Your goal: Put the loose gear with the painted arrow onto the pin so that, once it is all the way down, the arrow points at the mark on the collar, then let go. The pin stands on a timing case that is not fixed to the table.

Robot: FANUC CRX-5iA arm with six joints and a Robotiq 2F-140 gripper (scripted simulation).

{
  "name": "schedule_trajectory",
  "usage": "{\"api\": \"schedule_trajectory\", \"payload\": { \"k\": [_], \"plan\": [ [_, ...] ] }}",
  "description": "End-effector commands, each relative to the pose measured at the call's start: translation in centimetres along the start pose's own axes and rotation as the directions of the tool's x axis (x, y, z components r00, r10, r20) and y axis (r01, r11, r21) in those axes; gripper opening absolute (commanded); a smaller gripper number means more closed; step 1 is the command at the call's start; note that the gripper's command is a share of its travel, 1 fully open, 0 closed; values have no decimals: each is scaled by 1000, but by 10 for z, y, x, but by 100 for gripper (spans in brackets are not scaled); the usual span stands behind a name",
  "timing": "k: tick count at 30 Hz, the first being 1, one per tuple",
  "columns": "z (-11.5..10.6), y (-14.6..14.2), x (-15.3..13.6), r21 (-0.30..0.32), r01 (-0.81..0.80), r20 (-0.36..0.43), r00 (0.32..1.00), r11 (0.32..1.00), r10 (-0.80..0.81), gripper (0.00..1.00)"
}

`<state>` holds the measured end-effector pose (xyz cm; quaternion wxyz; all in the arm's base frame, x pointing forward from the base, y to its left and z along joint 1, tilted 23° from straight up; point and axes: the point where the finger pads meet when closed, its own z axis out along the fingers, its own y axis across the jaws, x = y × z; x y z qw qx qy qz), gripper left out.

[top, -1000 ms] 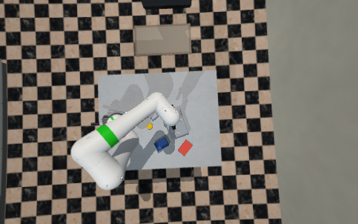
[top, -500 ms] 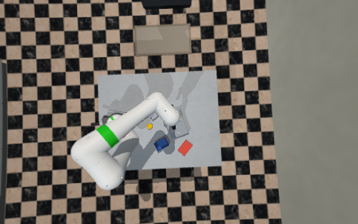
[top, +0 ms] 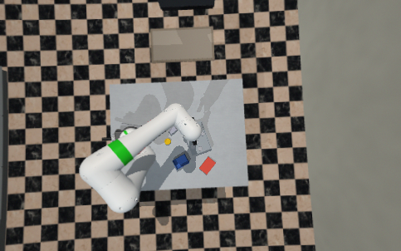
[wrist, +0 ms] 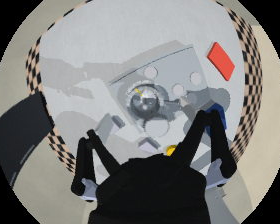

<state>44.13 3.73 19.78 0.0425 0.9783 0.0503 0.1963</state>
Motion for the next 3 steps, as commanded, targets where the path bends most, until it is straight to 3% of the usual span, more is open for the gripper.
{"api": "schedule_trajectory", "payload": {
  "k": [1,3],
  "plan": [
    [0,0,0,0,0,0,1000,1000,0,100],
    [0,0,0,0,0,0,1000,1000,0,100]
  ]
}}
